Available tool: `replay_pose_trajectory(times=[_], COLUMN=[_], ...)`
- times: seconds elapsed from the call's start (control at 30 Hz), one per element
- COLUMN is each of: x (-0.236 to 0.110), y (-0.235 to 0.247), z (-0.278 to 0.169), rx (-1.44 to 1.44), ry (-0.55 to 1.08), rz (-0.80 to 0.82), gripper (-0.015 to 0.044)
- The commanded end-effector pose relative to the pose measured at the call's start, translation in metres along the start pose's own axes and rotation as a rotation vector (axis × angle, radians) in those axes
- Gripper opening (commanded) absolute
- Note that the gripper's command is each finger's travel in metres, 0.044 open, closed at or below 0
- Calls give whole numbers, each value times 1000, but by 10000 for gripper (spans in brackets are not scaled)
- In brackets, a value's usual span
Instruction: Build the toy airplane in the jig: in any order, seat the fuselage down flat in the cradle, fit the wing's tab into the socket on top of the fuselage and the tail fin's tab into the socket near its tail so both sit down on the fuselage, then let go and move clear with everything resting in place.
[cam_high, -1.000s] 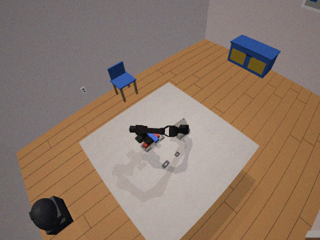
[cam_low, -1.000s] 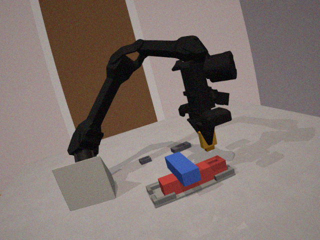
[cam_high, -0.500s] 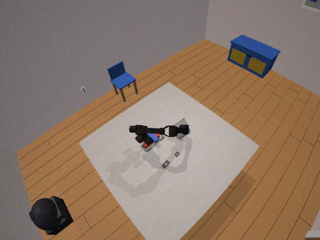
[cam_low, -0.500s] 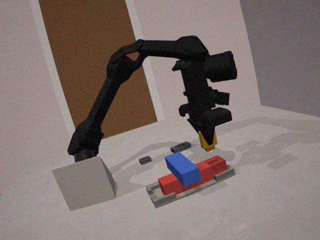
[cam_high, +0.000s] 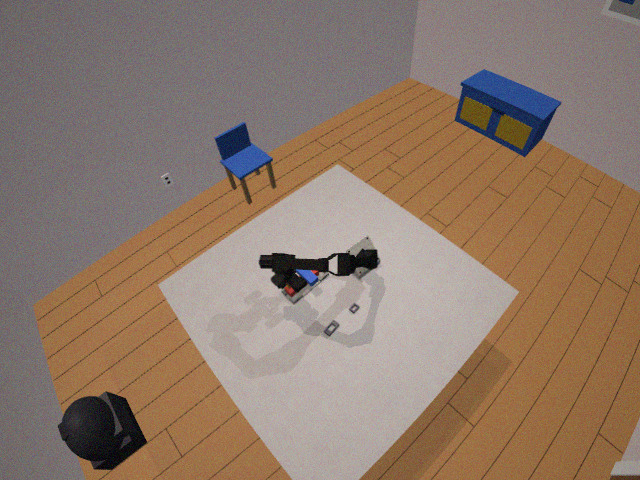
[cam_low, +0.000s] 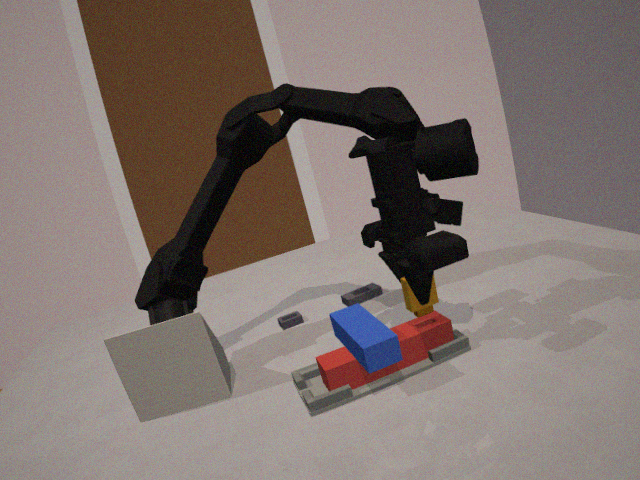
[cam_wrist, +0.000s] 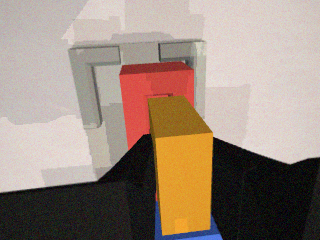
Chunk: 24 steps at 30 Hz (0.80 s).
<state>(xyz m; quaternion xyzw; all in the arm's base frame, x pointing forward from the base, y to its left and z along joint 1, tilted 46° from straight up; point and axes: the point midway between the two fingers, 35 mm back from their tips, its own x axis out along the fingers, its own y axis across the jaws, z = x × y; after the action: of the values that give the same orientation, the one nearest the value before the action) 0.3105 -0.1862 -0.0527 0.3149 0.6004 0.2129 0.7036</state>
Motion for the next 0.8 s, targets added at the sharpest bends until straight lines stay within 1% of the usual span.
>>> replay_pose_trajectory(times=[0.0, 0.37, 0.53, 0.57, 0.6, 0.7, 0.77], x=[7, 18, 17, 17, 17, 17, 17], y=[0, 1, 1, 1, 1, 1, 1], z=[0, 0, -1, -1, -1, -1, -1], rx=[3, 3, 0, 0, 0, 0, 0], ry=[-4, -4, 2, 2, 2, 2, 2], rz=[2, 3, 2, 2, 2, 2, 2], gripper=[65, 65, 31, 5, 0, 0, 53])
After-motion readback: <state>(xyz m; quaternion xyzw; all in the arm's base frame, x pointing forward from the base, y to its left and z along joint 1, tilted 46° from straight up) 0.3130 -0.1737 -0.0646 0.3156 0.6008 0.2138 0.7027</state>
